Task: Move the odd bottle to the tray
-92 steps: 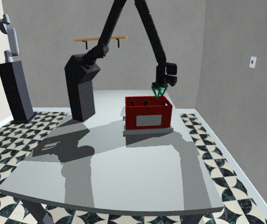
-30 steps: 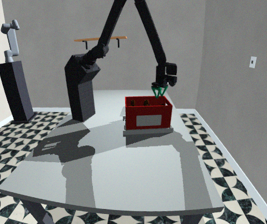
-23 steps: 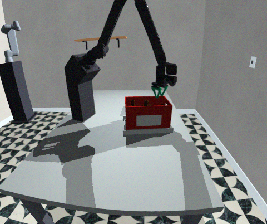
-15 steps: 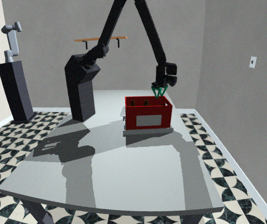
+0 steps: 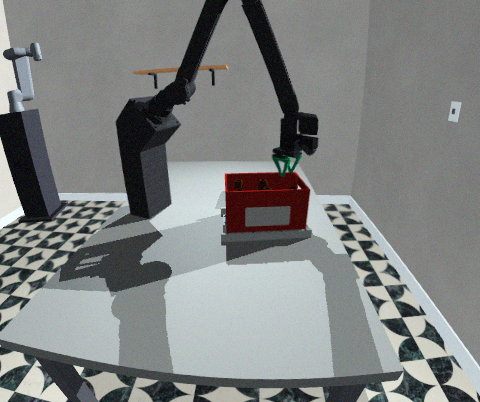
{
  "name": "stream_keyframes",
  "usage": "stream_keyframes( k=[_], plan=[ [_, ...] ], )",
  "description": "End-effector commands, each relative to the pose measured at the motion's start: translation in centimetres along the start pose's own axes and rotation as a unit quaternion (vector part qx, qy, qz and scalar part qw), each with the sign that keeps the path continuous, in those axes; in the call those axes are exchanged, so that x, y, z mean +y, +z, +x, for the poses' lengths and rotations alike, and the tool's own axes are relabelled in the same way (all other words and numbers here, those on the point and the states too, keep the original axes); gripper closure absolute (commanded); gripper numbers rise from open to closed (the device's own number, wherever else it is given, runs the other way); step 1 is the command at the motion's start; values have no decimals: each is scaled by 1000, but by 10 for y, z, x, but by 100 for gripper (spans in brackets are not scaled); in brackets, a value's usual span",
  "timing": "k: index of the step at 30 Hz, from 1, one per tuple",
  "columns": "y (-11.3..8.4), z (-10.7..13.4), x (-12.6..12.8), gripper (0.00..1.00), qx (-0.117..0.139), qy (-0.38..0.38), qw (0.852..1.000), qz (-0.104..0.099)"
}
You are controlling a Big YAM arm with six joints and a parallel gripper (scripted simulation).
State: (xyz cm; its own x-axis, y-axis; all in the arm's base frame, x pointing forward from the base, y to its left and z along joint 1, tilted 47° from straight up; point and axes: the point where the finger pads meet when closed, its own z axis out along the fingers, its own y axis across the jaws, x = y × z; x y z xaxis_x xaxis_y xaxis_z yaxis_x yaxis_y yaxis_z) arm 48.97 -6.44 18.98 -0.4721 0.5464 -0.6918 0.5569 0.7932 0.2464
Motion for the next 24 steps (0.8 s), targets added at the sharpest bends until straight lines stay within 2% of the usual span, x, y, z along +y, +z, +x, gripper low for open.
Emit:
stream_keyframes(
  k=[1,12,21,24],
  plan=[
    [7,-6,0,39,-5,0,1000,-1],
    [12,-12,4,39,-10,0,1000,-5],
    [20,-7,3,39,-6,-1,1000,-4],
    [23,-13,2,39,-11,1,1000,-4]
  ],
)
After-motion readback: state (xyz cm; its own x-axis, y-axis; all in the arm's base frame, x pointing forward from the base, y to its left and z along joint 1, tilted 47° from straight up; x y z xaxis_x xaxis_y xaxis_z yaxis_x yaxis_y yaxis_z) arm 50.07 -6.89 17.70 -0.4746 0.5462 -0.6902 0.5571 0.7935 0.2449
